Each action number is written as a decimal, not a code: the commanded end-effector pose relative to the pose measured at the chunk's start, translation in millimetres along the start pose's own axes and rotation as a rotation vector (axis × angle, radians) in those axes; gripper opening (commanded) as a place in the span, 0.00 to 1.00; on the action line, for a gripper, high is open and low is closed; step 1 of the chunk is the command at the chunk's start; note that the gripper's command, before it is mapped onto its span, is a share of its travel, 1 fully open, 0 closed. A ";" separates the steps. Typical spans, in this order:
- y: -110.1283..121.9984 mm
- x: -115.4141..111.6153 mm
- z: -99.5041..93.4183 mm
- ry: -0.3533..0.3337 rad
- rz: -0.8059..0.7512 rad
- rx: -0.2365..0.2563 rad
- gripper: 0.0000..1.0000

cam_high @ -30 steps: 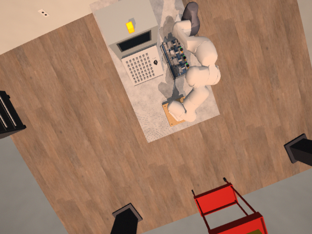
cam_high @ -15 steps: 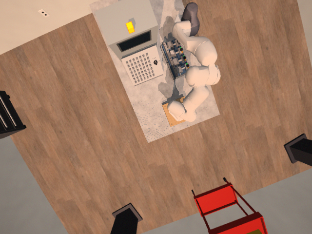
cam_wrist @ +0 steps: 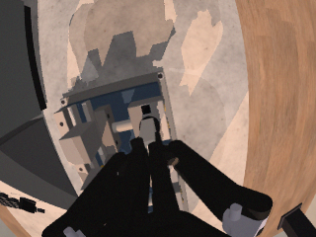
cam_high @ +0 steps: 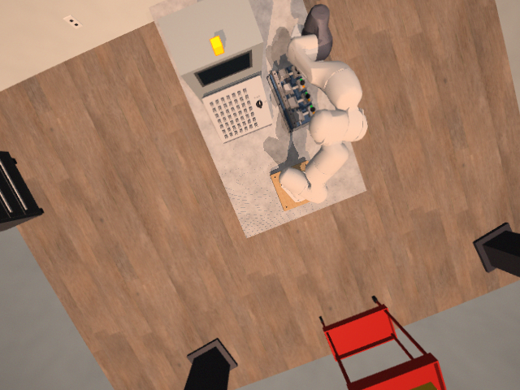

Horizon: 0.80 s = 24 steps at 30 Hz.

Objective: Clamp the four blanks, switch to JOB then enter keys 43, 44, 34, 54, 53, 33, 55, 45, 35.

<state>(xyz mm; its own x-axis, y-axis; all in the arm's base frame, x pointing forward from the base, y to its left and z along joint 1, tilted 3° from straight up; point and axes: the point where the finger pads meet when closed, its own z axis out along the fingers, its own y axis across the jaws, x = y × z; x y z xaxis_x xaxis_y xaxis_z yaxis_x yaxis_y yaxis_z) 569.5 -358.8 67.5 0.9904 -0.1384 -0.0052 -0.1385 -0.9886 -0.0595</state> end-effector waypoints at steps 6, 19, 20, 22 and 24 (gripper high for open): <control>0.2 0.1 5.3 0.001 0.005 0.000 0.00; 0.2 0.1 -0.2 0.001 0.005 0.000 0.00; 0.2 0.1 -0.7 0.001 0.005 0.000 0.00; 0.2 0.1 -1.4 0.001 0.005 0.000 0.00; 0.2 0.1 -1.7 0.001 0.005 0.000 0.00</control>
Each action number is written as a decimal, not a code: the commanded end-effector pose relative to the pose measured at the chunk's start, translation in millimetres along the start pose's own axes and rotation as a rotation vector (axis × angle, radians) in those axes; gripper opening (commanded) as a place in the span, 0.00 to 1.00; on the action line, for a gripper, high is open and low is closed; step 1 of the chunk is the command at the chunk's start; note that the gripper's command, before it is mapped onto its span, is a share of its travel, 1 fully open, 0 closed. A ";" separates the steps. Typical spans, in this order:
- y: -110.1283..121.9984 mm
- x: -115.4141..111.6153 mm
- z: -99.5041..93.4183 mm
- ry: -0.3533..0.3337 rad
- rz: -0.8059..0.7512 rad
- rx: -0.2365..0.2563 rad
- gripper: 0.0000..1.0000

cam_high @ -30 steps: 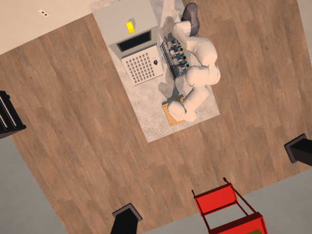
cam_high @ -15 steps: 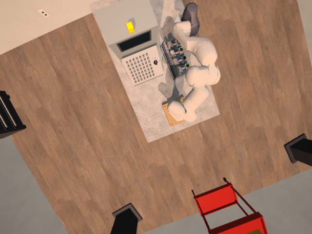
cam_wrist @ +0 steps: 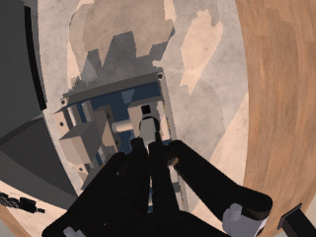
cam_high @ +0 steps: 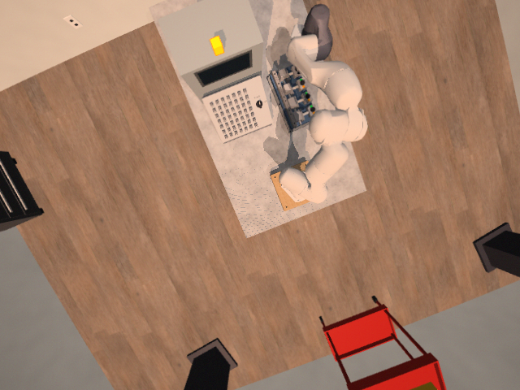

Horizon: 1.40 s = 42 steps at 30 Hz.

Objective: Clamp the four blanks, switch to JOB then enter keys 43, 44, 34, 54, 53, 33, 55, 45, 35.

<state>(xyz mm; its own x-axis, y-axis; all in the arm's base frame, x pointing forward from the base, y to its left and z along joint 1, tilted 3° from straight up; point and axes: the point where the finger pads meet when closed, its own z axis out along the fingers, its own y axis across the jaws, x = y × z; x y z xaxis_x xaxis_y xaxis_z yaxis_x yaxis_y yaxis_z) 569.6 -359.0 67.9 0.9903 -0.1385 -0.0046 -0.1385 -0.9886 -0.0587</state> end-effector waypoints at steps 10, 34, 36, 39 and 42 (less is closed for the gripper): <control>0.0 -0.1 -0.5 0.000 0.005 0.000 0.00; 0.0 -0.1 10.2 0.000 0.005 0.000 0.00; 0.0 -0.1 10.6 0.000 0.005 0.000 0.00; 0.0 -0.1 10.7 0.000 0.005 0.000 0.00; 0.0 -0.1 10.8 0.000 0.005 0.000 0.00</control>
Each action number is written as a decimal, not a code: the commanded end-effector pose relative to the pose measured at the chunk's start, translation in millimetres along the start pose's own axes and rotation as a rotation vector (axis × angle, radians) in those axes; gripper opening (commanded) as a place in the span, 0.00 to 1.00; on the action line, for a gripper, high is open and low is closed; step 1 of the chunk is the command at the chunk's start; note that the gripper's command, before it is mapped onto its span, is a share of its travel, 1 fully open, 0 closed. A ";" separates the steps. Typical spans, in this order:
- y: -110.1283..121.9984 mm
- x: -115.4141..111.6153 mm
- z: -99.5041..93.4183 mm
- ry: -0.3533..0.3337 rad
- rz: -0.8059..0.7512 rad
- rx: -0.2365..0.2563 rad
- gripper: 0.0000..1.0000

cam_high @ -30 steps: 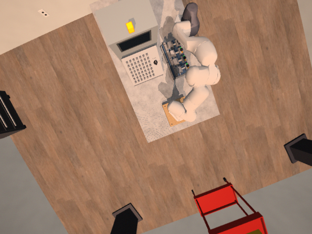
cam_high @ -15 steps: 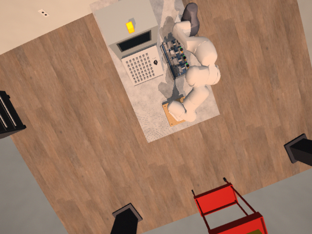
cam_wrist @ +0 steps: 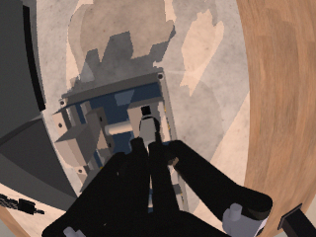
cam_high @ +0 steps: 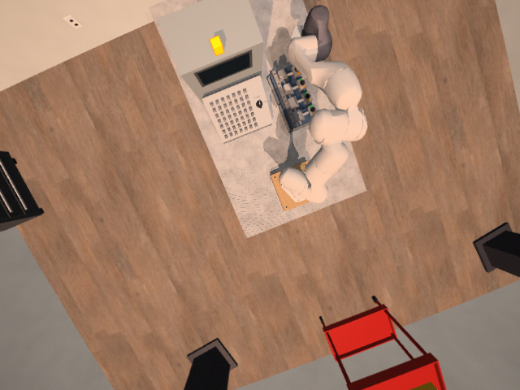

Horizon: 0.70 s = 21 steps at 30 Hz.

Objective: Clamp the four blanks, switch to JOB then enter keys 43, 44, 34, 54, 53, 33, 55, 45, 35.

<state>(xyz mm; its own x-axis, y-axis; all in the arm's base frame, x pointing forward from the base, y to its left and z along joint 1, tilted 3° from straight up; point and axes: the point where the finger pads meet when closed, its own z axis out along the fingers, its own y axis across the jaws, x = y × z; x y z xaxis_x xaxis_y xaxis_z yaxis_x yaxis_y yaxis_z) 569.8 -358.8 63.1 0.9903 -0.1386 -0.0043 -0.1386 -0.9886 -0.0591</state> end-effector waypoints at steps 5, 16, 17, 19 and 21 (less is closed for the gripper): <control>0.0 -0.3 6.0 0.000 0.005 0.000 0.00; 0.0 -0.3 6.0 0.000 0.005 0.000 0.00; 0.0 -0.3 5.8 0.000 0.005 0.000 0.00; 0.0 -0.3 5.1 0.000 0.005 0.000 0.00; 0.0 -0.3 3.5 0.000 0.005 0.000 0.00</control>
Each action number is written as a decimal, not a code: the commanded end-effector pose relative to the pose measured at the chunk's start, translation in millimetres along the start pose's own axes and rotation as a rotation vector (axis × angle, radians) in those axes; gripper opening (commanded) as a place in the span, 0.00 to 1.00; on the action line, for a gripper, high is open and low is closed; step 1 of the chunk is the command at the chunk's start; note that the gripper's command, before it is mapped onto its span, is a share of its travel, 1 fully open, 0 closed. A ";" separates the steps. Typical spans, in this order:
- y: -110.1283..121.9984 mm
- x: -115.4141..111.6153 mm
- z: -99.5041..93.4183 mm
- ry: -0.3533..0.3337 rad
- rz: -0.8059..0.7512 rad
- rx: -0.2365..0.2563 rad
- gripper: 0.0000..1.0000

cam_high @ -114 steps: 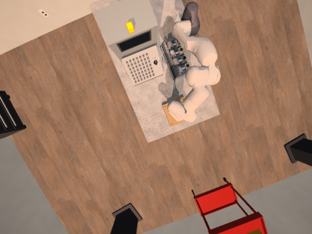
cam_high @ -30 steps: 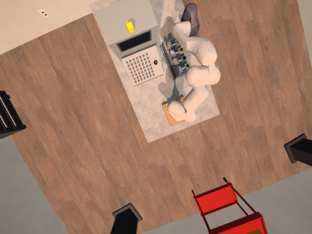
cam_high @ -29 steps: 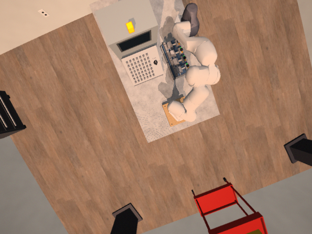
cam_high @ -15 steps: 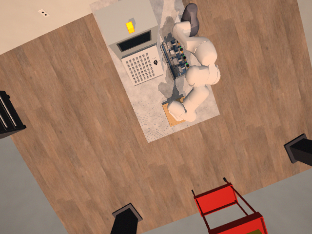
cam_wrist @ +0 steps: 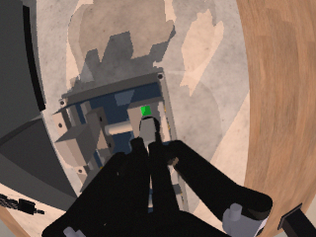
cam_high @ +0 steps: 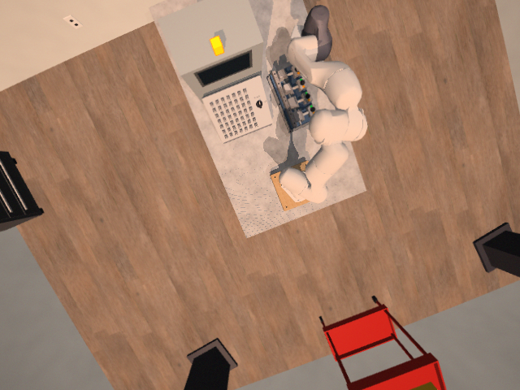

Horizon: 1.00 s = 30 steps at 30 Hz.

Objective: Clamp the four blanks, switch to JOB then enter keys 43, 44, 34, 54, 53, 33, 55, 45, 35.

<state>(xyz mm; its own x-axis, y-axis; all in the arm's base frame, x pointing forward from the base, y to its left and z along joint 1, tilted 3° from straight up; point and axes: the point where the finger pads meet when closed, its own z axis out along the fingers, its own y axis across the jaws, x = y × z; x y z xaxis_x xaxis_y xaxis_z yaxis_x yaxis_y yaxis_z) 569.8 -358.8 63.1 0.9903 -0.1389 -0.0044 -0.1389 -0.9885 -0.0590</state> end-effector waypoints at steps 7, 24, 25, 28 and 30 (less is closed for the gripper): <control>0.0 -0.3 -4.4 0.000 0.005 0.000 0.00; 0.0 -0.3 -14.8 0.000 0.005 0.000 0.00; 0.0 -0.3 -17.3 0.000 0.005 0.000 0.00; 0.0 -0.3 -20.1 0.000 0.005 0.000 0.00; 0.0 -0.3 -26.8 0.000 0.005 0.000 0.00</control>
<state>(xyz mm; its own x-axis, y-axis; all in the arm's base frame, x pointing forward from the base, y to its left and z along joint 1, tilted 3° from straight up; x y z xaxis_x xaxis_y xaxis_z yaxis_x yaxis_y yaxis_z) 570.5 -360.4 81.6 0.9891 -0.1471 -0.0015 -0.1469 -0.9876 -0.0553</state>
